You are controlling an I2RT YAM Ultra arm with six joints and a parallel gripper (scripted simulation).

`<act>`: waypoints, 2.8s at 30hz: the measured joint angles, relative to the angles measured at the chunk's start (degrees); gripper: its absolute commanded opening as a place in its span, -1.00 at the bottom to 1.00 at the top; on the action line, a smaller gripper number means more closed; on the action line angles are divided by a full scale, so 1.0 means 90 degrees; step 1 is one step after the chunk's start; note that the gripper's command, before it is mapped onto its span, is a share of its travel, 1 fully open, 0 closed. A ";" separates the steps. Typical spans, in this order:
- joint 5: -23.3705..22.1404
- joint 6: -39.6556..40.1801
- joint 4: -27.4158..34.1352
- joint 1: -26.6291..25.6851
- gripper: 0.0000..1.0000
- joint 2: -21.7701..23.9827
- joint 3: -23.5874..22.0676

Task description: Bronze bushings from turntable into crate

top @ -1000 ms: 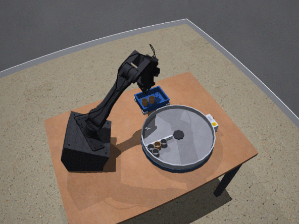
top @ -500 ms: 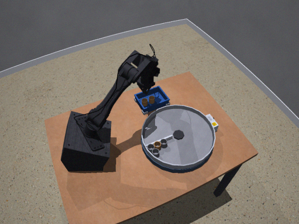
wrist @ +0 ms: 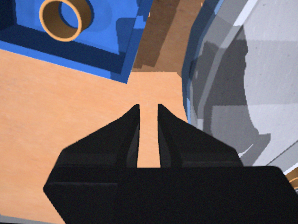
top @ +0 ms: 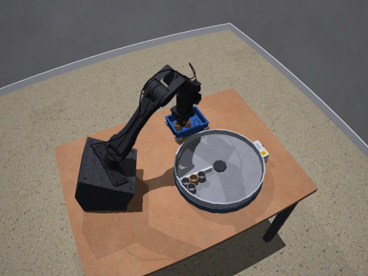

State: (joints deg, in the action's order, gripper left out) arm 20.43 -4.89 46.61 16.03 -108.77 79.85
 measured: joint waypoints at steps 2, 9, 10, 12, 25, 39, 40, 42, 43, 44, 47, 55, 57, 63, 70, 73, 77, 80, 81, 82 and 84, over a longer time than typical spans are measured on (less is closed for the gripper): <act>-0.0090 0.0260 -0.0204 -0.0265 -0.70 0.0391 -0.0498; -0.0491 0.1882 -0.0675 -0.2550 -0.70 0.2089 -0.2261; -0.0571 0.2181 -0.0736 -0.2931 -0.70 0.2263 -0.2392; -0.0770 0.2790 -0.0855 -0.3643 -0.70 0.2531 -0.2565; -0.2079 0.5391 -0.1158 -0.5938 -0.70 0.2594 -0.2623; -0.2443 0.5877 -0.1149 -0.5989 -0.70 0.2596 -0.2521; -0.2448 0.5882 -0.1149 -0.5989 -0.70 0.2596 -0.2521; -0.2453 0.5889 -0.1149 -0.5989 -0.70 0.2596 -0.2521; -0.2455 0.5892 -0.1149 -0.5989 -0.70 0.2596 -0.2521; -0.2458 0.5894 -0.1149 -0.5989 -0.70 0.2596 -0.2521; -0.2460 0.5897 -0.1149 -0.5989 -0.70 0.2596 -0.2521; -0.2463 0.5897 -0.1149 -0.5989 -0.70 0.2596 -0.2521; -0.2463 0.5897 -0.1149 -0.5989 -0.70 0.2596 -0.2521; -0.2463 0.5897 -0.1149 -0.5989 -0.70 0.2596 -0.2521; -0.2472 0.5914 -0.1144 -0.6006 -0.70 0.2596 -0.2521; -0.2475 0.5923 -0.1141 -0.6018 -0.70 0.2596 -0.2521; -0.2480 0.5931 -0.1141 -0.6020 -0.70 0.2596 -0.2521; -0.2480 0.5931 -0.1141 -0.6020 -0.70 0.2596 -0.2521; -0.2480 0.5931 -0.1141 -0.6020 -0.70 0.2596 -0.2521; -0.2480 0.5931 -0.1141 -0.6020 -0.70 0.2596 -0.2521; -0.2480 0.5931 -0.1141 -0.6020 -0.70 0.2596 -0.2521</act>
State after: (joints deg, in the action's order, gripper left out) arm -1.89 48.49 36.34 -38.15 -85.41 57.17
